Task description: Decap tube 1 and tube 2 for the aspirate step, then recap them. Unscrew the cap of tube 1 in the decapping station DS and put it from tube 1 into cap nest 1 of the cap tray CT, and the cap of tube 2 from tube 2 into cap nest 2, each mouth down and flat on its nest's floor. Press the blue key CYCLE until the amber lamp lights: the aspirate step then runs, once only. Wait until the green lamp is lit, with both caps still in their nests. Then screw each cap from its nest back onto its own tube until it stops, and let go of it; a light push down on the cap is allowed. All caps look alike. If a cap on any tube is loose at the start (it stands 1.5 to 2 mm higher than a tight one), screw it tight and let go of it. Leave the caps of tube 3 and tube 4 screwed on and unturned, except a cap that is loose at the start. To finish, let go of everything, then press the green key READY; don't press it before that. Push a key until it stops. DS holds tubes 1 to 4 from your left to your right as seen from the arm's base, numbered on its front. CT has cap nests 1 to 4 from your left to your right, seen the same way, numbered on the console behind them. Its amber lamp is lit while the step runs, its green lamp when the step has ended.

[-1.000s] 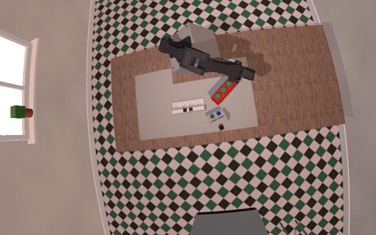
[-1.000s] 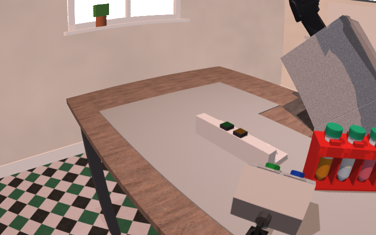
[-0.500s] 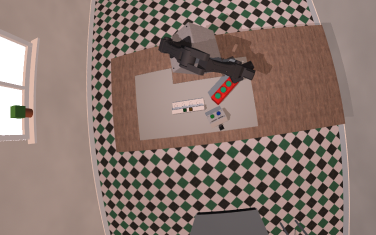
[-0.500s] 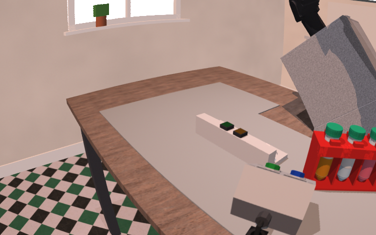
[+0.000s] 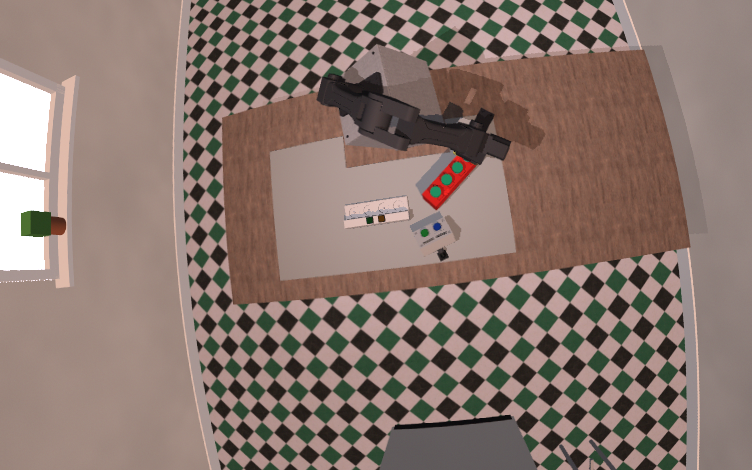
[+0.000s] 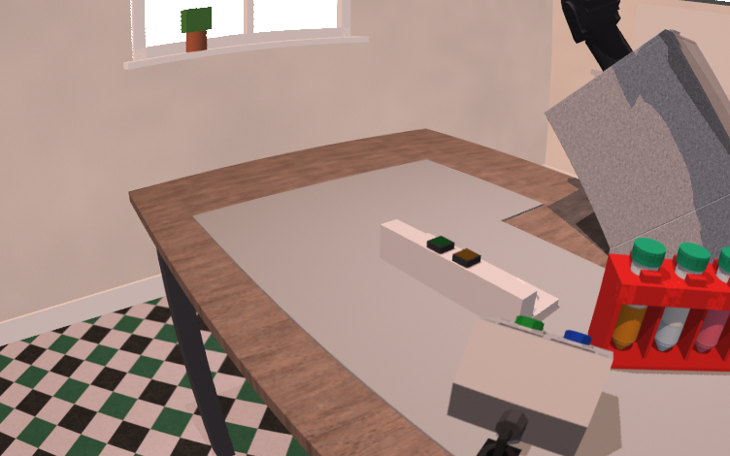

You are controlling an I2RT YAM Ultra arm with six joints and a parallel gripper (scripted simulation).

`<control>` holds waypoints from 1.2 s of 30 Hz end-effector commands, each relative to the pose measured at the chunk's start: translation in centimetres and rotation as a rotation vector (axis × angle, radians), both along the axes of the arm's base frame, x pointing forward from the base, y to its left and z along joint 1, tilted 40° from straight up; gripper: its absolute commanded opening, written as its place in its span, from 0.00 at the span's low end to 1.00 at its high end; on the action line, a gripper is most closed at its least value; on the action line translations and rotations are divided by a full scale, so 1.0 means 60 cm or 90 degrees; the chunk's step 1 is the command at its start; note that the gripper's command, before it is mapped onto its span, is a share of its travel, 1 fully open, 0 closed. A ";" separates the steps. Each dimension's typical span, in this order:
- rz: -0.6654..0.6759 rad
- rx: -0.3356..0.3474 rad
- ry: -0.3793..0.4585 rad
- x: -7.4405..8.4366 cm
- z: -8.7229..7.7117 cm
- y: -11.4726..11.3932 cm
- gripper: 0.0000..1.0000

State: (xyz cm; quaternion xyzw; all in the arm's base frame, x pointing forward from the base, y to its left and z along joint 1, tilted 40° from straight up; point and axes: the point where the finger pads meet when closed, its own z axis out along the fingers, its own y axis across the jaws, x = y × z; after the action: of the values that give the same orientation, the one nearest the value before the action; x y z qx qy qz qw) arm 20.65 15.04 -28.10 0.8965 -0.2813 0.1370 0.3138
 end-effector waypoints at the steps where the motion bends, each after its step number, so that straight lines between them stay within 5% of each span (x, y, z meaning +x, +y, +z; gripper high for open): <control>1: 0.117 -0.007 0.089 0.004 0.003 0.007 0.00; 9: 0.137 -0.009 0.105 0.004 0.003 0.007 0.00; 10: 0.137 -0.009 0.105 0.004 0.003 0.007 0.49; 22: 0.137 -0.009 0.105 0.004 0.003 0.007 0.49; 27: -0.059 0.011 -0.058 0.004 0.003 0.007 0.49; 30: -0.066 0.011 -0.064 0.004 0.003 0.007 0.49; 33: -0.183 0.023 -0.160 0.004 0.003 0.007 0.49; 36: -0.229 0.027 -0.199 0.004 0.003 0.007 0.49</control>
State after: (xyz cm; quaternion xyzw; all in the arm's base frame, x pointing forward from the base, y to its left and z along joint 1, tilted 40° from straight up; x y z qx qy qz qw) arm 20.72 14.98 -28.07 0.8446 -0.4102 0.1841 0.2906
